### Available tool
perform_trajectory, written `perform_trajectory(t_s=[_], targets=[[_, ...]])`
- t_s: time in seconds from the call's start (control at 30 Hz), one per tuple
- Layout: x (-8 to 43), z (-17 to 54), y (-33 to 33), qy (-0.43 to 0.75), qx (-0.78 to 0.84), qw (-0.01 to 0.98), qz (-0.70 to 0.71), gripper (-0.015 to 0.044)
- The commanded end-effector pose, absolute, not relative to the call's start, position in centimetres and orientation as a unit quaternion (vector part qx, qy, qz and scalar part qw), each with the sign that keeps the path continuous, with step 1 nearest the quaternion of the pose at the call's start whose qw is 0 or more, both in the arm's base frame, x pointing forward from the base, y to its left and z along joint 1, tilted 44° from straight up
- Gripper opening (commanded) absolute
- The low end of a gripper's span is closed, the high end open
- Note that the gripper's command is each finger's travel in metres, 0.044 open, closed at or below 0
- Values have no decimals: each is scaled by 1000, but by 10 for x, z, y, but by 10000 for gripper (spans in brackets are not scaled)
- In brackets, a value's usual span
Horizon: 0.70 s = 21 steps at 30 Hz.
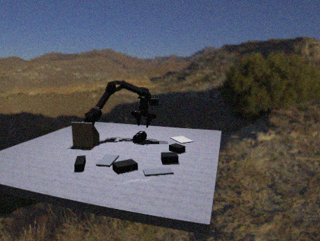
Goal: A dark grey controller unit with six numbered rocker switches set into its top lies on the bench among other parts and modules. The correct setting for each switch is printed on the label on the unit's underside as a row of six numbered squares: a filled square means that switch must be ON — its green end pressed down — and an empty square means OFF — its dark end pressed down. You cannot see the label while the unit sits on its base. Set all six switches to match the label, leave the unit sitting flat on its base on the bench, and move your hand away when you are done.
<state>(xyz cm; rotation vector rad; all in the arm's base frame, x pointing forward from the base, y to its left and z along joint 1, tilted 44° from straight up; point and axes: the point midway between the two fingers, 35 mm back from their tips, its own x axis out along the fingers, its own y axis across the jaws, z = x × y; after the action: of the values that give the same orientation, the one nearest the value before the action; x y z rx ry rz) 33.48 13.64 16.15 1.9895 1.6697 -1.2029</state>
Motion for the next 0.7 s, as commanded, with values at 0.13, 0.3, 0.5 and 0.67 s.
perform_trajectory(t_s=[0.13,0.3,0.5,0.67], targets=[[326,163,144,616,677,237,-324,440],[326,162,145,616,677,238,-324,440],[327,155,151,618,677,242,-318,440],[328,150,157,620,676,246,-314,440]])
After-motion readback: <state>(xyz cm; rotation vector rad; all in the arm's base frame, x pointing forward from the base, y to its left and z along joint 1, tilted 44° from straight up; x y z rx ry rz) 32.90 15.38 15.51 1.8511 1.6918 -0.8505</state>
